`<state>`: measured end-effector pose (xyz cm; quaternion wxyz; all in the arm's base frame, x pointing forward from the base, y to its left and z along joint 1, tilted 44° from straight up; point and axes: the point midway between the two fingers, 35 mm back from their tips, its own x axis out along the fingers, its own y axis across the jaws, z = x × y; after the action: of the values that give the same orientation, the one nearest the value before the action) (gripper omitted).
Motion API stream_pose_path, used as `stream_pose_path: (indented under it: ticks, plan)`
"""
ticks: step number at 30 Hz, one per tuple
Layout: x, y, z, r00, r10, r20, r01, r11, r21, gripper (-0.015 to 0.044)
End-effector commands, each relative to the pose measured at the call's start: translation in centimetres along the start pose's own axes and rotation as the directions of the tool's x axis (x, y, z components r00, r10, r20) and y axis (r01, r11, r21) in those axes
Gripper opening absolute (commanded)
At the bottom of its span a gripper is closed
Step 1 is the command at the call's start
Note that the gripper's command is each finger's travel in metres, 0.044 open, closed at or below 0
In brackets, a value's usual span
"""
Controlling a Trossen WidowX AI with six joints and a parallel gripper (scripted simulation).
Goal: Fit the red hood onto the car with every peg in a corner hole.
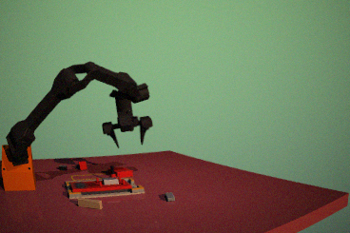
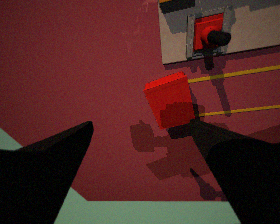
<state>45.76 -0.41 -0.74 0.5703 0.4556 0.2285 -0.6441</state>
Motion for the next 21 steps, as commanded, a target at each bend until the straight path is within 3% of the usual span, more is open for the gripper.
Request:
stream_pose_path:
  ticks: [1, 8, 21]
  plan:
    - [1.9, -1.8, -1.8, 0.995, -0.047, 0.084, 0.058, 0.989, -0.136, 0.044]
    - [4.9, -5.1, -4.3, 0.965, -0.101, 0.241, 0.183, 0.921, -0.344, 0.044]
    - [5.4, -5.2, -4.3, 0.964, -0.102, 0.245, 0.186, 0.919, -0.349, 0.044]
